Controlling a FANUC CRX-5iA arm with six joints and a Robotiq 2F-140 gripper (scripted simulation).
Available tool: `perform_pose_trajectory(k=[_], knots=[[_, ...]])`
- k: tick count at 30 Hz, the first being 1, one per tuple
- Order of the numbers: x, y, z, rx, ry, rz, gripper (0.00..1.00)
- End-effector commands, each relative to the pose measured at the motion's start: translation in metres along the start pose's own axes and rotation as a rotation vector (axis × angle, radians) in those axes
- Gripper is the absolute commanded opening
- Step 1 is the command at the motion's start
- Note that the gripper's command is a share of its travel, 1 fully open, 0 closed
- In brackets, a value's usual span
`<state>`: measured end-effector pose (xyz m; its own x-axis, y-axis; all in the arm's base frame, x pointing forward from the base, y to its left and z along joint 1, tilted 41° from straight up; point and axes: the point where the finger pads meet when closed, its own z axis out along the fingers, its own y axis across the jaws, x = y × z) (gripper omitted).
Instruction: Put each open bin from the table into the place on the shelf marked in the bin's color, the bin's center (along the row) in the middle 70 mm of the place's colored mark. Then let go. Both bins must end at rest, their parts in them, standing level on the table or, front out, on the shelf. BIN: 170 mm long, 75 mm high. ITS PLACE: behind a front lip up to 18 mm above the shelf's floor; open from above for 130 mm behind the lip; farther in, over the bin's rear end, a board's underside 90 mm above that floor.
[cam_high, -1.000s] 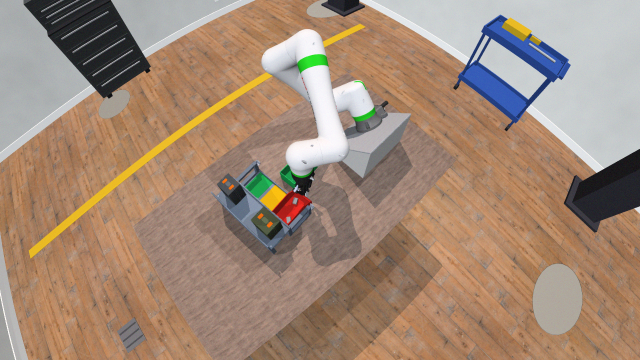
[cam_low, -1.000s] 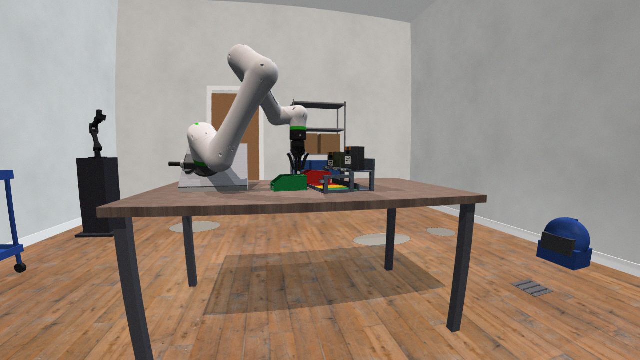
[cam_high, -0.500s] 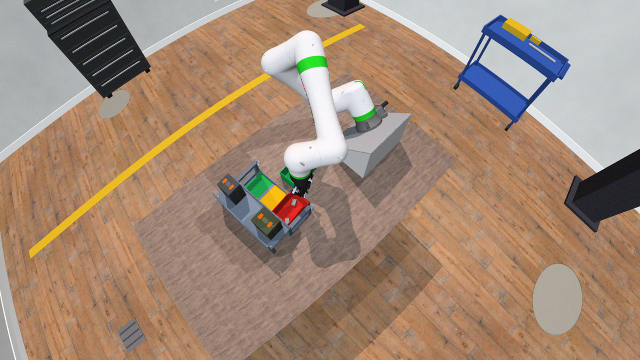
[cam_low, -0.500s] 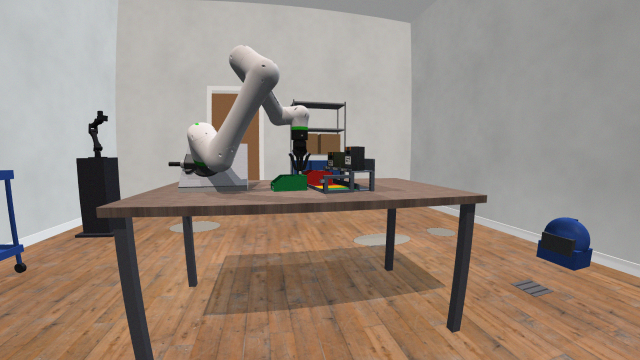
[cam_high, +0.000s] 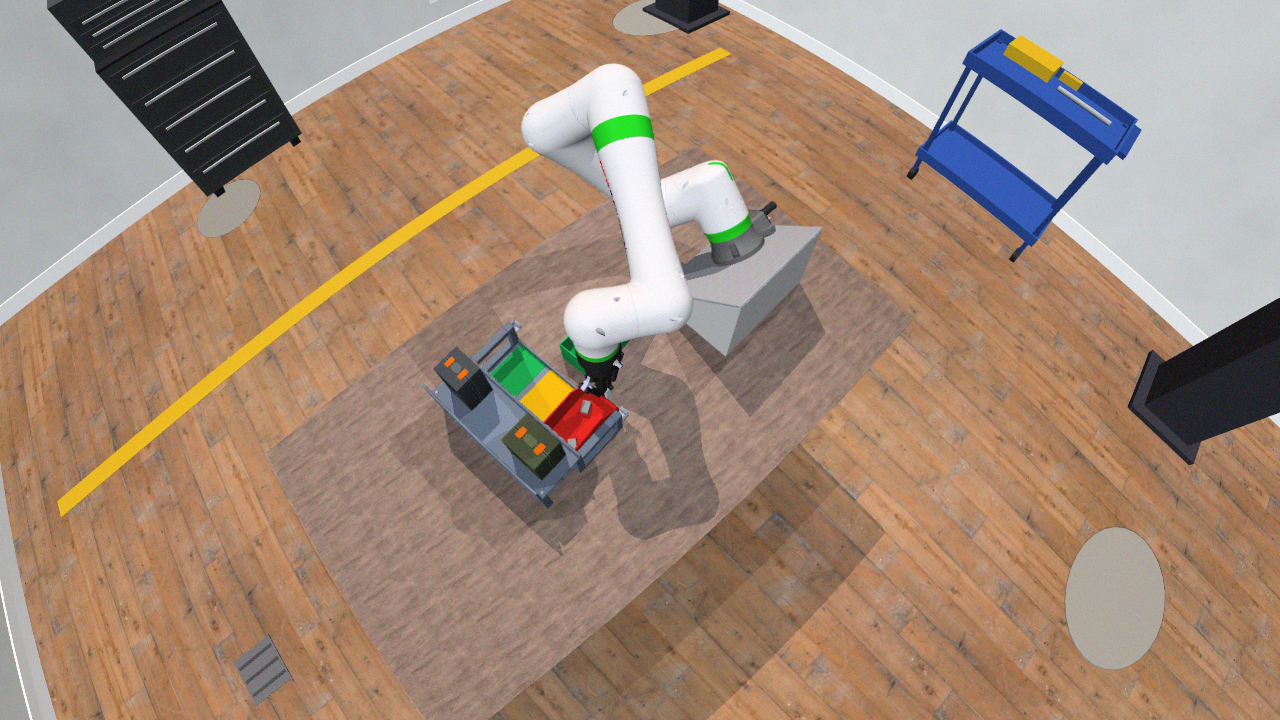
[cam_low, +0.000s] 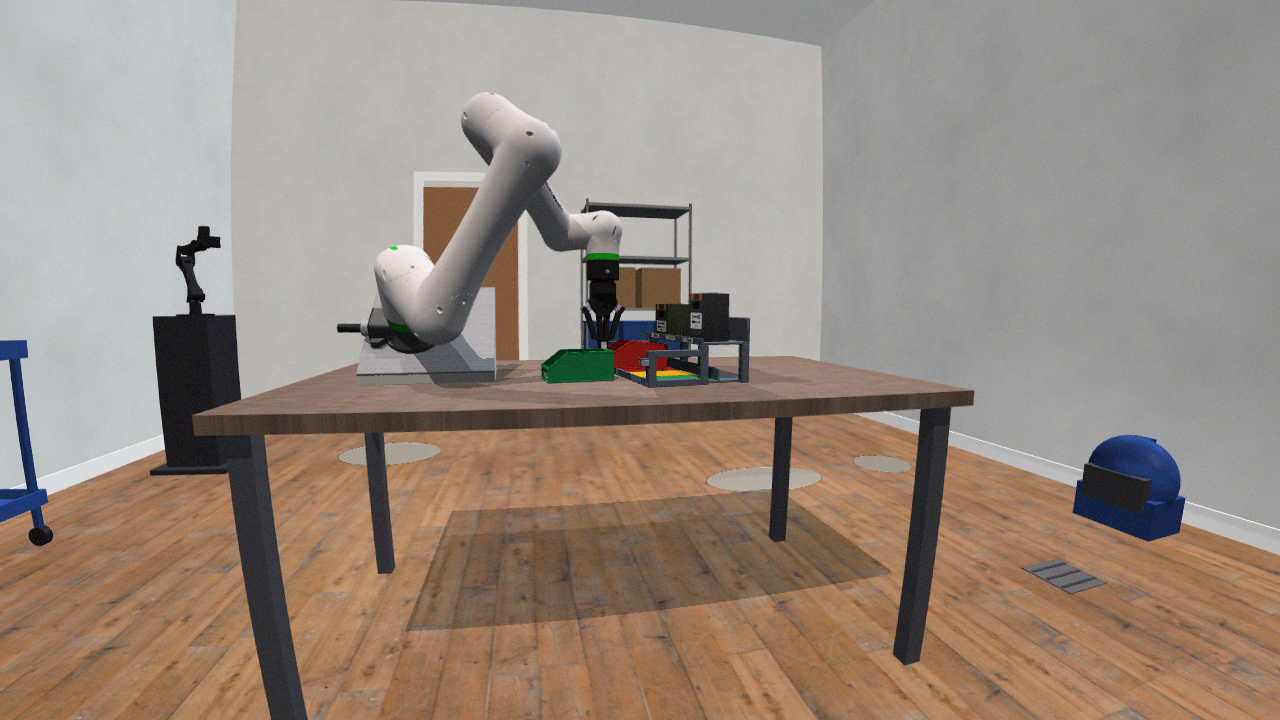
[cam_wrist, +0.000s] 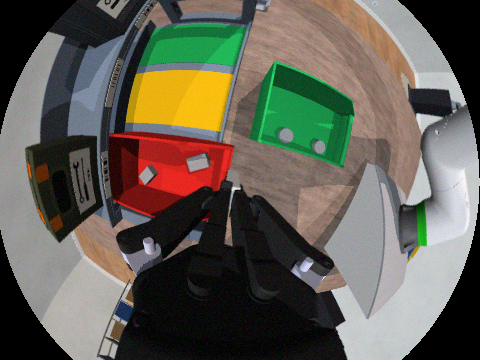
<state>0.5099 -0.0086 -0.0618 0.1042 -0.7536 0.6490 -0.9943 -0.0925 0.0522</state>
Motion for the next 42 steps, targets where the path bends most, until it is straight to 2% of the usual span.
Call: perform_pose_trajectory(k=[1, 42], knots=[[0.000, -0.001, 0.000, 0.000, 0.000, 0.000, 0.00], [0.000, -0.023, 0.000, 0.000, 0.000, 0.000, 0.00]])
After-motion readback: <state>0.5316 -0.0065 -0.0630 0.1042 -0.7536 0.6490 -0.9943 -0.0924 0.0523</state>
